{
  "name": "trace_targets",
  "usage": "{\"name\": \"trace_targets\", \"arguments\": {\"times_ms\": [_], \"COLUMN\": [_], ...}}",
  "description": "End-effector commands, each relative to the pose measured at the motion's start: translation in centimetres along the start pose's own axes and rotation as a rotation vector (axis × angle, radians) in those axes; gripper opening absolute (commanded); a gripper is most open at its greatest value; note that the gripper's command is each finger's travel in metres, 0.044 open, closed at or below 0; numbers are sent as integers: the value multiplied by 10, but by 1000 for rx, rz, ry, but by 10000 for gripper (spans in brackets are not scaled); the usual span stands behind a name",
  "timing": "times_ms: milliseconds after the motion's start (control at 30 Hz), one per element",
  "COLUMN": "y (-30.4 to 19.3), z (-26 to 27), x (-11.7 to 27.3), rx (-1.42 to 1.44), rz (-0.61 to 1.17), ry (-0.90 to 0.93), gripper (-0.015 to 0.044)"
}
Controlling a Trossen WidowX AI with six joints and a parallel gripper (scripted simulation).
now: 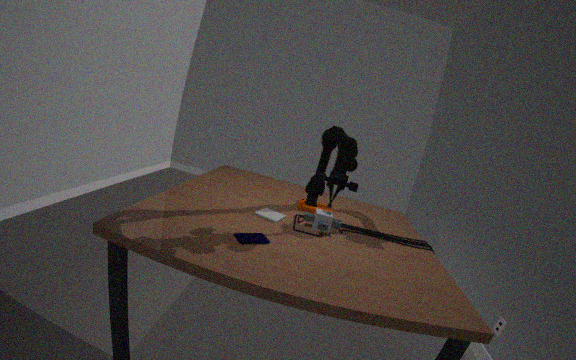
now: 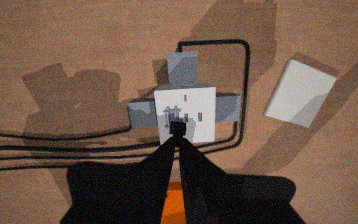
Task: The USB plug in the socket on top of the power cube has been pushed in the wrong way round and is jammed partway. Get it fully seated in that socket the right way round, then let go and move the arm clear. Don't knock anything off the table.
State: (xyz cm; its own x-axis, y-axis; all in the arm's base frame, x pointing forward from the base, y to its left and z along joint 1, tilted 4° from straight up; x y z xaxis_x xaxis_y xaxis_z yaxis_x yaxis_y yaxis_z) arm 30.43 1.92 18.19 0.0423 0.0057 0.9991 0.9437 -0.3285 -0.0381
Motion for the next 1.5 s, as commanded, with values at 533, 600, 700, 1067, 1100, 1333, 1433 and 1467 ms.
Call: {"name": "trace_targets", "arguments": {"times_ms": [533,600,700,1067,1100,1333,1433,1467], "y": [0,0,0,0,0,0,0,0], "z": [0,0,0,0,0,0,0,0], "x": [0,0,0,0,0,0,0,0], "rx": [-525,-577,-656,-944,-970,-1153,-1232,-1258], "rz": [0,0,0,0,0,0,0,0], "ry": [-1,-1,-1,-1,-1,-1,-1,-1], "gripper": [0,0,0,0,0,0,0,0]}}
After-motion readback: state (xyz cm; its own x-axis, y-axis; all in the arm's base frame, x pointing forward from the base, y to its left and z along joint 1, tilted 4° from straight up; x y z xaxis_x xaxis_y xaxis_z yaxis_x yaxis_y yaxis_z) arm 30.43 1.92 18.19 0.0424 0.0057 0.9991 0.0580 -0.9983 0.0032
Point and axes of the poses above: the point midway between the two fingers, 35 mm back from their tips, its own x axis back along the fingers, its own z axis across the jaws, y = z × x, the point moved 4 cm from there along x, back along the fingers
